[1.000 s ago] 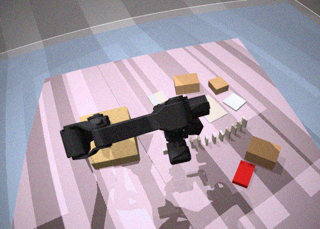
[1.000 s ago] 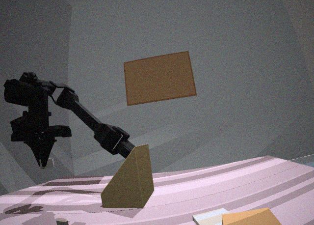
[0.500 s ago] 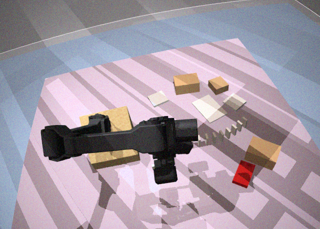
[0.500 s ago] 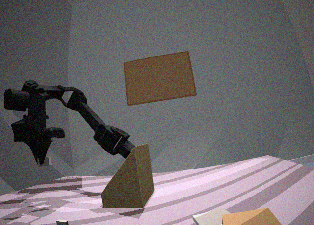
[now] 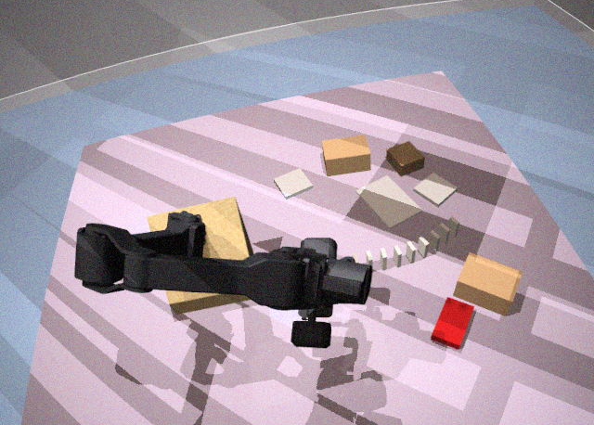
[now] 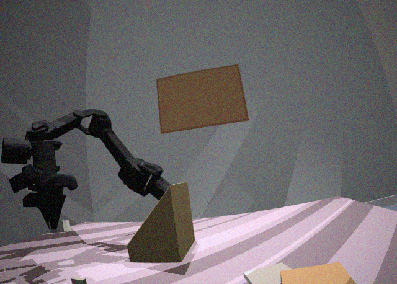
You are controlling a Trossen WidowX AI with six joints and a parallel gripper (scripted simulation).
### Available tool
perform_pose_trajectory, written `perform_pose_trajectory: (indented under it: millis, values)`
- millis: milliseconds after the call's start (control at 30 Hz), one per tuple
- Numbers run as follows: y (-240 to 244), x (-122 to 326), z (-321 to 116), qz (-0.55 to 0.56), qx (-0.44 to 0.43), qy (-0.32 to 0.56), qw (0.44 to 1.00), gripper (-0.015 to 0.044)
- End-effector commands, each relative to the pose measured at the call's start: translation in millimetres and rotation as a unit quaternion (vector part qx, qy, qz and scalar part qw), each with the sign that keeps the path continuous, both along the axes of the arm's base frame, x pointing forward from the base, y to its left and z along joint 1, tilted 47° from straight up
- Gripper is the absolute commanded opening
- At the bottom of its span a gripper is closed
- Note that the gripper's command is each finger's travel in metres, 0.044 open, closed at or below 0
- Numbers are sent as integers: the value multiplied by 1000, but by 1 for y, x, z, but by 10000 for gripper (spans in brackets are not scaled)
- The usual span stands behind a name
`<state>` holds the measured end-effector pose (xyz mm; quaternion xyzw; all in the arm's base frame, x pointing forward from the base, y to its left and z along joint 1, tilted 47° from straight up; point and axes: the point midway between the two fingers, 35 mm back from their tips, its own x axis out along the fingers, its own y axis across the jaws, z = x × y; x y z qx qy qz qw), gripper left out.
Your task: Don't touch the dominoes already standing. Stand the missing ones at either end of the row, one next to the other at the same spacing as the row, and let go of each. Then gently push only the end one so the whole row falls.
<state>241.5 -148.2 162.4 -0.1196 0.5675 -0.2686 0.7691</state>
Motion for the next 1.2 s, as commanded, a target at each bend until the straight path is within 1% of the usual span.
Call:
perform_pose_trajectory:
  millis: [0,300,567,867,1167]
  values:
    - [-5,7,-11,4,25,-35,999,23]
    - [-22,26,-24,20,68,-141,988,23]
    - [-38,37,-24,48,82,-233,968,23]
    - [-55,40,-16,96,71,-327,938,23]
    - [-65,31,-3,156,37,-401,902,23]
